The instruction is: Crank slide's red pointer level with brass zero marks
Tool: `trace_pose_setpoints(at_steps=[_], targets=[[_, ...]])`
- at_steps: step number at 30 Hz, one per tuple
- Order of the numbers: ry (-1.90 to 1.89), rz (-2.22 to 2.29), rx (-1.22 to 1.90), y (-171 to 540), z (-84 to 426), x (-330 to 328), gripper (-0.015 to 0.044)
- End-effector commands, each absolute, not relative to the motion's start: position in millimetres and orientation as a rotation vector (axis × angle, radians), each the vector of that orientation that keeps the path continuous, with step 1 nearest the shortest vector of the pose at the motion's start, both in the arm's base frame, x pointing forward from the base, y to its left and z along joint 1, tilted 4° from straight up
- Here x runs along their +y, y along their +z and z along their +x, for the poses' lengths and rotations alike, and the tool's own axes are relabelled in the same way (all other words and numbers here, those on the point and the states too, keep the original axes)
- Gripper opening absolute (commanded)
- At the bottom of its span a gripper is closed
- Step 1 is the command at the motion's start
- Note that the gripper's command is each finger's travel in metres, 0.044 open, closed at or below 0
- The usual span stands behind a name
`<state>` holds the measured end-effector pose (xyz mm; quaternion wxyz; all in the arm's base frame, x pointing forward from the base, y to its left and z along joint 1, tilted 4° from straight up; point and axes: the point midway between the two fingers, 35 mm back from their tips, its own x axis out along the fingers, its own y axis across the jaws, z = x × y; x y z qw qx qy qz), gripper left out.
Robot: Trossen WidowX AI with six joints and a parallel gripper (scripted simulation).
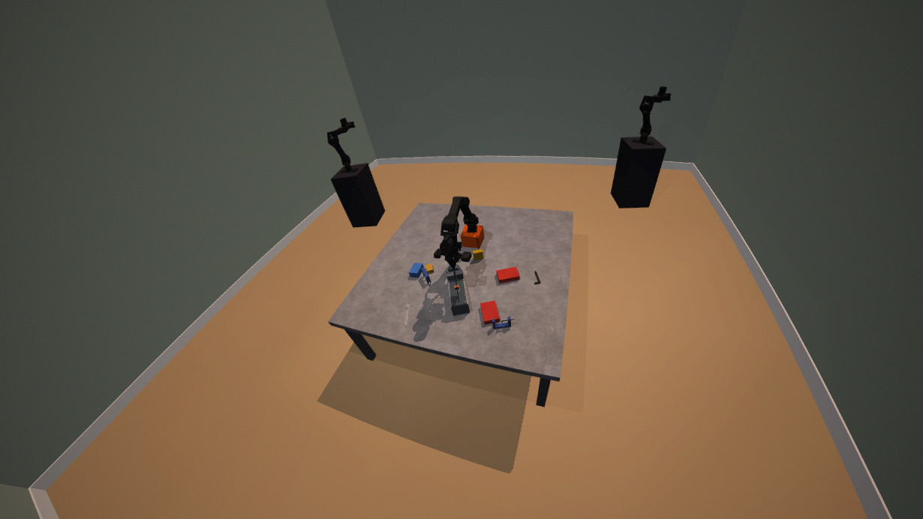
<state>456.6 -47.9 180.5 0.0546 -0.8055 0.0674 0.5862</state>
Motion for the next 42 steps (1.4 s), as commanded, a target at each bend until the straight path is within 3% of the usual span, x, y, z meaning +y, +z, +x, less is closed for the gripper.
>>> trace_pose_setpoints(at_steps=[1,18,19,36,42], targets=[[1.78,-2.446,0.204,180.6,456.6,-47.9,0.0],[1.78,-2.446,0.204,180.6,456.6,-47.9,0.044],[1.78,-2.446,0.204,180.6,456.6,-47.9,0.044],[1.78,-2.446,0.204,180.6,456.6,-47.9,0.0],[1.78,-2.446,0.204,180.6,456.6,-47.9,0.0]])
